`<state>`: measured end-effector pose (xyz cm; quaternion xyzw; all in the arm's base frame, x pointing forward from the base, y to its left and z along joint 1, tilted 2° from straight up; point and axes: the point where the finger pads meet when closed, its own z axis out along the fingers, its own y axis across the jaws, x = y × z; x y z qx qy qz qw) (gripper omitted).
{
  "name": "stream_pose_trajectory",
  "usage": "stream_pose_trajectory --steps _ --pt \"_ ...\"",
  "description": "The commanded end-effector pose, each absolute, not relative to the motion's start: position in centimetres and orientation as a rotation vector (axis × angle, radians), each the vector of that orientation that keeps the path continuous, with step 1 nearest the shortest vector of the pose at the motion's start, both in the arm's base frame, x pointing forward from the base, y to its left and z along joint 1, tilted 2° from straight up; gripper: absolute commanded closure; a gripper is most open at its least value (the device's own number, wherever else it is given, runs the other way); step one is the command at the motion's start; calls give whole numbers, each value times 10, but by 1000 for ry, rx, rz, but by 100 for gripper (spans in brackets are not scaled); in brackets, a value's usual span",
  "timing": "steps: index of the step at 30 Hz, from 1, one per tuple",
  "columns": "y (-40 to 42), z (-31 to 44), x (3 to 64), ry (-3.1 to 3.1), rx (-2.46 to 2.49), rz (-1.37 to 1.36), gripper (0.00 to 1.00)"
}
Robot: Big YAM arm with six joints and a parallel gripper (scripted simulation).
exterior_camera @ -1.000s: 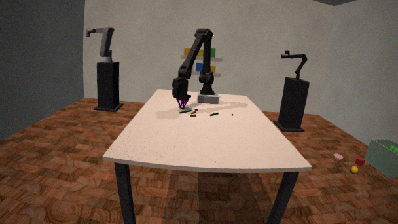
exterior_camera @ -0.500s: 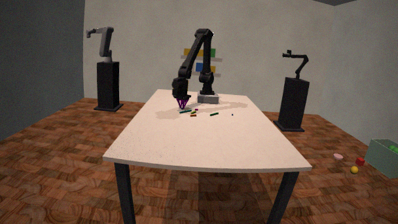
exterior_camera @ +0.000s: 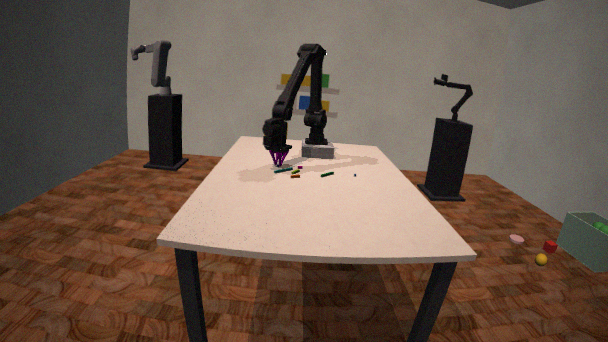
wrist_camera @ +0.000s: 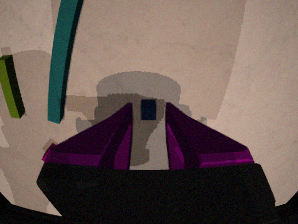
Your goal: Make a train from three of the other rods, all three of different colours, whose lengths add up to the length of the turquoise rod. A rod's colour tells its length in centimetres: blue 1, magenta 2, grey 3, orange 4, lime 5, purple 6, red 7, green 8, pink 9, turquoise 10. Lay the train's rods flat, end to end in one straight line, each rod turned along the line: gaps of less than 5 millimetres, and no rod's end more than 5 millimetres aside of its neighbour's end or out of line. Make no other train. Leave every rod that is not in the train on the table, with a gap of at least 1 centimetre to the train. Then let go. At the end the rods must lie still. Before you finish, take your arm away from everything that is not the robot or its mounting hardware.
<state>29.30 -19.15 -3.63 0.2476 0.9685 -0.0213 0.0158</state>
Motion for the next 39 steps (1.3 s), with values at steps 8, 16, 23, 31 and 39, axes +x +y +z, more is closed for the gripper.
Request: stream_pose_trajectory --steps 8,16,23,31,39 --pt "-194 -42 291 3019 776 -59 96" --pt "-194 -42 291 3019 776 -59 96" --pt "-194 -42 291 3019 776 -59 96" --pt "-194 -42 291 3019 776 -59 96" --pt "-201 -19 303 2981 767 -78 96"
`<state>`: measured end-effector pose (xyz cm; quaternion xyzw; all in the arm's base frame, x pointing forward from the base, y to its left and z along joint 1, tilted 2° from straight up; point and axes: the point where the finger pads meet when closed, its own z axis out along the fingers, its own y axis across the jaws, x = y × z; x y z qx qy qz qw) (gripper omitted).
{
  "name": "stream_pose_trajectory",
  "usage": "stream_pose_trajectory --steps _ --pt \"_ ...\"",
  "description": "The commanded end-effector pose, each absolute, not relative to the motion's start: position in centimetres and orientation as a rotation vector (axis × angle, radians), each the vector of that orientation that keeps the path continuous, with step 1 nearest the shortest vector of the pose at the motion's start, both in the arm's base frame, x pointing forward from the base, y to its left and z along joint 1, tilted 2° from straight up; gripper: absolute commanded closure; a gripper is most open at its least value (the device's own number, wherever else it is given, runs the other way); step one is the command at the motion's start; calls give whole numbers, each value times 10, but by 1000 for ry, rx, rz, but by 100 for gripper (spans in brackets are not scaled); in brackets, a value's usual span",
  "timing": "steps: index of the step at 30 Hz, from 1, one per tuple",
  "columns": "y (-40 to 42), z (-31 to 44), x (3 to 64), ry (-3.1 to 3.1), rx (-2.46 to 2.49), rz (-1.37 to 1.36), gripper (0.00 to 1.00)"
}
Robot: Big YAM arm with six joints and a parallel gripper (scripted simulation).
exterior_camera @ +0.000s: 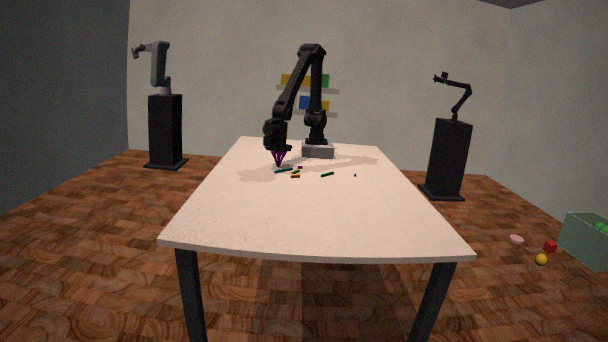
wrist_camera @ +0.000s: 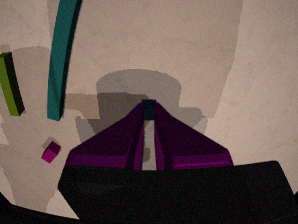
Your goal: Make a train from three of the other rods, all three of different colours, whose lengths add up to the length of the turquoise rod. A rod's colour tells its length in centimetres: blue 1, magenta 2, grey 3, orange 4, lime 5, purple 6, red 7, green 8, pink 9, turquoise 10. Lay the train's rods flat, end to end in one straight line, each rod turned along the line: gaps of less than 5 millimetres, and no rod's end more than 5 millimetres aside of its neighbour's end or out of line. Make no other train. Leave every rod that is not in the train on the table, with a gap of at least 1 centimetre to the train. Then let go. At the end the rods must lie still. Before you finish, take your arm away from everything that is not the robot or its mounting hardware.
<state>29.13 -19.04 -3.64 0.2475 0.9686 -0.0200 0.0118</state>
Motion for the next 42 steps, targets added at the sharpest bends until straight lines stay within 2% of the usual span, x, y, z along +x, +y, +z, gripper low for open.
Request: stream_pose_trajectory --steps 1,17,20,30,34,39,42 --pt "-205 -11 310 2966 763 -85 96" --pt "-197 83 312 2955 759 -88 96" --pt "-183 58 290 3035 775 -52 96" --pt "-187 63 299 3007 766 -65 96" --pt "-156 68 301 3007 720 -69 96" --pt "-65 64 302 3053 571 -59 96" --pt "-49 63 302 3051 540 -63 96"
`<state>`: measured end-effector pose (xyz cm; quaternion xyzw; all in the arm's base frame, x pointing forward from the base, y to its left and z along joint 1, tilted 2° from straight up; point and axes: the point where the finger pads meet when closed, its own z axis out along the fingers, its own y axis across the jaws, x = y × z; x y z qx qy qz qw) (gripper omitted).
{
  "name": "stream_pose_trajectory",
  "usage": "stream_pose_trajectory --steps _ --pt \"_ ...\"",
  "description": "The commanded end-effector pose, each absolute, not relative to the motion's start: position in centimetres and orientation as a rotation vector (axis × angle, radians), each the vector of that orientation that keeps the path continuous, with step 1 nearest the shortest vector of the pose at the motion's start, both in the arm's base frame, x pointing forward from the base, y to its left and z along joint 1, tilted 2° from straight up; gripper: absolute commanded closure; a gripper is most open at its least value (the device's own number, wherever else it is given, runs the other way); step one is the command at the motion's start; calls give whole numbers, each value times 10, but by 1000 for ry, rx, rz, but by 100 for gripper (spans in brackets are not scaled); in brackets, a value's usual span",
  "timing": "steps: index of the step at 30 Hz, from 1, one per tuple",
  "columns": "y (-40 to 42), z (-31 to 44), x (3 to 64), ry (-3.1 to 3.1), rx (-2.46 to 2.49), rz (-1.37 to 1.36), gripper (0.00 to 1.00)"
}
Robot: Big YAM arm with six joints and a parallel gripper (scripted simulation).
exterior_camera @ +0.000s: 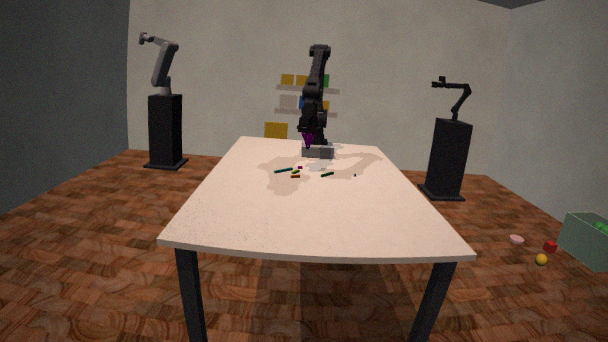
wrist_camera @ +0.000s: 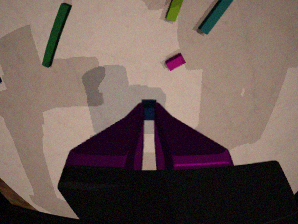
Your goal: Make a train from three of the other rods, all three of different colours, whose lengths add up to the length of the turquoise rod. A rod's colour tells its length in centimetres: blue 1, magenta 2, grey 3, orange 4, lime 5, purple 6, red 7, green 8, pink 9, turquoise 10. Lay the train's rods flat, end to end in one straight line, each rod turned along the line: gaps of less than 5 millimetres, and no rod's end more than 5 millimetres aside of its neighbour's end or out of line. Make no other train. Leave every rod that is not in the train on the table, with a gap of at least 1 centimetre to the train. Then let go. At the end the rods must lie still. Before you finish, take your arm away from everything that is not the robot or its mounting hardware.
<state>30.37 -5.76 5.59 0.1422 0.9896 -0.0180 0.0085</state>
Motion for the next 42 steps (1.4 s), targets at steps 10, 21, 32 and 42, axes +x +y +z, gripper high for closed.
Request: stream_pose_trajectory --steps 10,21,32,42 --pt "-17 58 295 3067 504 -60 96" --pt "-14 51 294 3075 484 -61 96" --pt "-18 23 294 3077 476 -61 96" --pt "-19 -17 294 3079 470 -62 96"
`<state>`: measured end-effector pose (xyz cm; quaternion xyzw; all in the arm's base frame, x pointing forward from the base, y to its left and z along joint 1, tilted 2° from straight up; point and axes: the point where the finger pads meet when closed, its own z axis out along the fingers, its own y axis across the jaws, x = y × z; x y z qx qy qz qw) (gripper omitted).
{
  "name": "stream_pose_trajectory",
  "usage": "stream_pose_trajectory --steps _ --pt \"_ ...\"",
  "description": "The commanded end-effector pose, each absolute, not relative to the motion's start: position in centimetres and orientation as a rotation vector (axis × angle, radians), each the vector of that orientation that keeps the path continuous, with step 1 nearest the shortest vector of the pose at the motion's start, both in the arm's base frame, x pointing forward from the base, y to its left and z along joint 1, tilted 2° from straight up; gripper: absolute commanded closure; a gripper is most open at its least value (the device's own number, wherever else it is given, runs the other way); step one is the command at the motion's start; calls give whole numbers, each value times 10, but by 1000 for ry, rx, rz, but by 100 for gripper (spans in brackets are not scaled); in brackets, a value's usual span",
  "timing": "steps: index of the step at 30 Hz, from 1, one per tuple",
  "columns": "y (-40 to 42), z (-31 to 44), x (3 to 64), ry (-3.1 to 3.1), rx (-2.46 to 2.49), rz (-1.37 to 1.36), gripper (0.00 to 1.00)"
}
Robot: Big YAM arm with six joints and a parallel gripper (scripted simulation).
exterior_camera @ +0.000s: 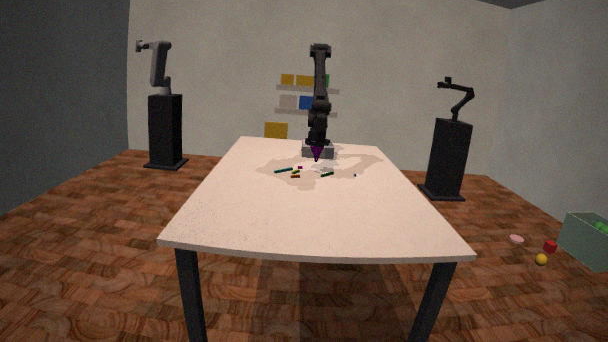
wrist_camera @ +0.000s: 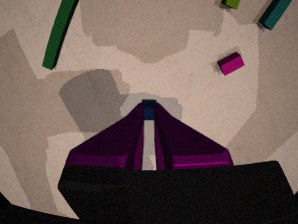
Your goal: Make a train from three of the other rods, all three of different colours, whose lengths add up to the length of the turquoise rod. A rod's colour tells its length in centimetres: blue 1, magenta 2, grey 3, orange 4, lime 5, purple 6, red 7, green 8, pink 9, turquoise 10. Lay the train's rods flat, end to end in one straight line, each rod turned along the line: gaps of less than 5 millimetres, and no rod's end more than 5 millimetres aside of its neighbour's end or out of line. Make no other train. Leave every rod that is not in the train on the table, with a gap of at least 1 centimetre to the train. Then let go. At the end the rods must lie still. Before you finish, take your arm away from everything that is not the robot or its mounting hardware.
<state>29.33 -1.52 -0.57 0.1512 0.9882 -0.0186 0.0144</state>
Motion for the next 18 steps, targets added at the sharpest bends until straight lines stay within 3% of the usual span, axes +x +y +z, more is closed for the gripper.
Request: stream_pose_trajectory --steps 1,18 --pt "-19 -20 294 3079 471 -62 96" --pt "-20 -37 291 3089 475 -64 96"
